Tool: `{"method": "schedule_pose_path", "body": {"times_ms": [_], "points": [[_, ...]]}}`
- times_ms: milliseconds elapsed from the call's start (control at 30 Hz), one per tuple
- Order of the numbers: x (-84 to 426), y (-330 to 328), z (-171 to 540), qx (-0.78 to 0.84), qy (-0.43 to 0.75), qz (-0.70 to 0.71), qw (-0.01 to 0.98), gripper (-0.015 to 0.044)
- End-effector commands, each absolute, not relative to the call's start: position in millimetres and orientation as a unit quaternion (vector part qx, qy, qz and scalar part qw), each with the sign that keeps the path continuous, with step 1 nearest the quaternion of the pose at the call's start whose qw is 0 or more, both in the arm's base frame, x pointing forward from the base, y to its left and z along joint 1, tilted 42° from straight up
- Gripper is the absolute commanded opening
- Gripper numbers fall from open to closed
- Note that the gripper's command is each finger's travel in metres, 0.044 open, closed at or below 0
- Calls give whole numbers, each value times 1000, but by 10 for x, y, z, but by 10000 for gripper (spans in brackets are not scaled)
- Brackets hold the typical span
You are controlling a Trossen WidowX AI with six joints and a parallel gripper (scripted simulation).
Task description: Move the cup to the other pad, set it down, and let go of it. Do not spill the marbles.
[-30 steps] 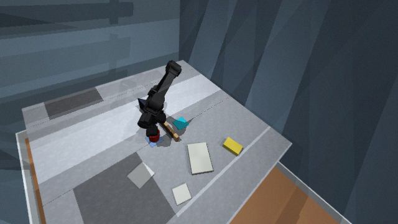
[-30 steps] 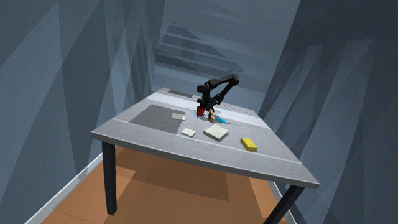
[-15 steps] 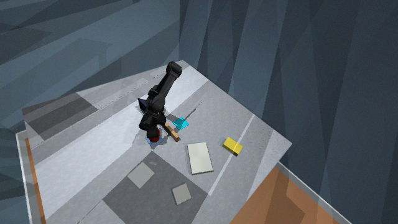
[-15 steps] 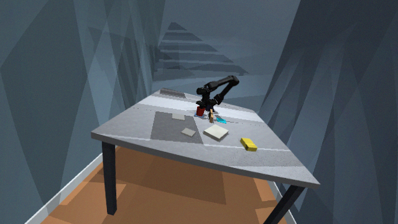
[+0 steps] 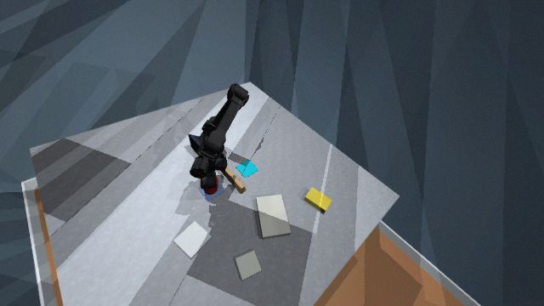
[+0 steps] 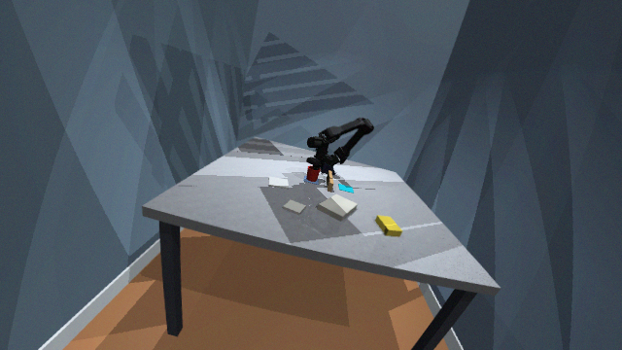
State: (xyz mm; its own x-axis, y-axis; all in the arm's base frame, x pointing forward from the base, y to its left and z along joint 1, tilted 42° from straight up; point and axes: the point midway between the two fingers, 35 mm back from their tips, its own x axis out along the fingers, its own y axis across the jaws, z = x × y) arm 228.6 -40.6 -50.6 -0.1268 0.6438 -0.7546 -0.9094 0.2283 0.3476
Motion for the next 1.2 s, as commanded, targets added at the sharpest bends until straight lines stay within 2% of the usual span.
{"method": "schedule_pose_path", "body": {"times_ms": [0, 800, 1167], "points": [[2291, -424, -486, -148, 447, 604, 643, 0], [2413, -896, 43, -146, 448, 603, 644, 0], [2418, -892, 41, -144, 447, 601, 646, 0]]}}
